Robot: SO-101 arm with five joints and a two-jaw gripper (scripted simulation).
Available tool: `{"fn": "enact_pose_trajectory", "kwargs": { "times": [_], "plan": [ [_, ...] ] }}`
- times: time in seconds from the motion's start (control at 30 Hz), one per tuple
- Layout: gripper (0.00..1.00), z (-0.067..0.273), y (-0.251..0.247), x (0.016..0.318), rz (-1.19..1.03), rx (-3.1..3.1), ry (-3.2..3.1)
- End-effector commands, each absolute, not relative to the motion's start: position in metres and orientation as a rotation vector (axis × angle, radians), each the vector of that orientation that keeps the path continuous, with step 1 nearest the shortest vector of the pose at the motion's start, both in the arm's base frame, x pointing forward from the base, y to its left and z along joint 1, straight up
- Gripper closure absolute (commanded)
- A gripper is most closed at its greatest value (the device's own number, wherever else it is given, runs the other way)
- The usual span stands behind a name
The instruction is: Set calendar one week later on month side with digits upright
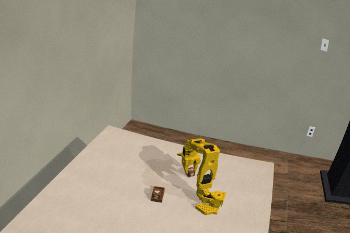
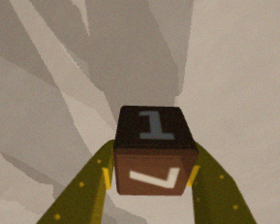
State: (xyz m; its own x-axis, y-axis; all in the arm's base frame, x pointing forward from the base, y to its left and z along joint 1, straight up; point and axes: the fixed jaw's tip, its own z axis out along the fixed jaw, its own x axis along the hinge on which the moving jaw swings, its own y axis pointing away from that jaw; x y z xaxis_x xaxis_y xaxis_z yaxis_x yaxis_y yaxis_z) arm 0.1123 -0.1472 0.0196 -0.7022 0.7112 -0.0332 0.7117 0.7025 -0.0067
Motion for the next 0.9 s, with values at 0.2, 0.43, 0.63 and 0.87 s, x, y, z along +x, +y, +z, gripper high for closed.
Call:
{"fn": "enact_pose_trajectory", "kwargs": {
  "times": [0.2, 0.43, 0.63, 0.87],
  "plan": [
    [1.0, 0.0199, -0.1506, 0.1126, -0.044, 1.222, 2.845],
    [0.98, 0.0199, -0.1506, 0.1126, -0.044, 1.222, 2.845],
    [0.86, 0.0199, -0.1506, 0.1126, -0.044, 1.222, 2.845],
    [0.83, 0.0199, -0.1506, 0.1126, -0.044, 1.222, 2.845]
  ]
}}
